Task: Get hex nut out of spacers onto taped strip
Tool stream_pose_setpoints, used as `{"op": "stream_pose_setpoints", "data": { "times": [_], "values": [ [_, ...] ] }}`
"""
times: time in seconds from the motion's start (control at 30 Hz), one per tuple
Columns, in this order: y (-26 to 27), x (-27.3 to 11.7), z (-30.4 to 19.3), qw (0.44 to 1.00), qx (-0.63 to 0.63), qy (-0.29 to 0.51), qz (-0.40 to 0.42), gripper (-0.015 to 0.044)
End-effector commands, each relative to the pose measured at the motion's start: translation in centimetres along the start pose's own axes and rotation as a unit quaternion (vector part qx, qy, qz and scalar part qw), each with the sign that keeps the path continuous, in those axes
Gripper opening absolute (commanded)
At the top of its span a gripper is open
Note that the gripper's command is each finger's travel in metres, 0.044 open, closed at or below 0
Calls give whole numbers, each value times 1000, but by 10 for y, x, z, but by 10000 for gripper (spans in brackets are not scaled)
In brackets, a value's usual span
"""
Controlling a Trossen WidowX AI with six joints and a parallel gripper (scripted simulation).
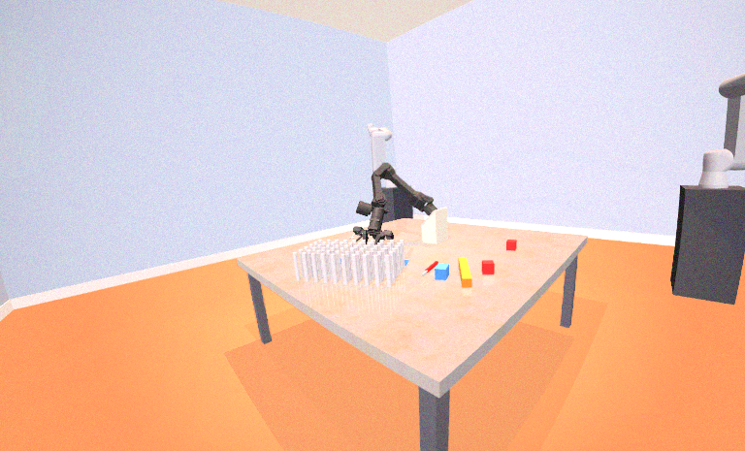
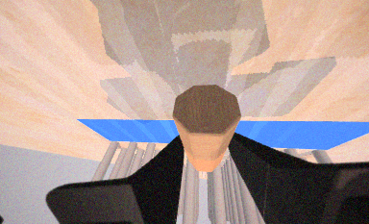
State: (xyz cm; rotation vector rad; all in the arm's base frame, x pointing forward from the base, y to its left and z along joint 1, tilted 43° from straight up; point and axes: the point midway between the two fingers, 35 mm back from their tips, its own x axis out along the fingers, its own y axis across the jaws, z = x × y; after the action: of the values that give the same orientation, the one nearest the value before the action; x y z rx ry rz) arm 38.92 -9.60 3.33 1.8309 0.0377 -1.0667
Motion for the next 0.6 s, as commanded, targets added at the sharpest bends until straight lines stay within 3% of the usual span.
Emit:
{"op": "stream_pose_setpoints", "data": {
  "times": [0.0, 0.57],
  "values": [
    [3, 1, -5, 1000, 3, 4, 4, 0],
    [2, 7, -15, 1000, 3, 4, 4, 0]
  ]
}}
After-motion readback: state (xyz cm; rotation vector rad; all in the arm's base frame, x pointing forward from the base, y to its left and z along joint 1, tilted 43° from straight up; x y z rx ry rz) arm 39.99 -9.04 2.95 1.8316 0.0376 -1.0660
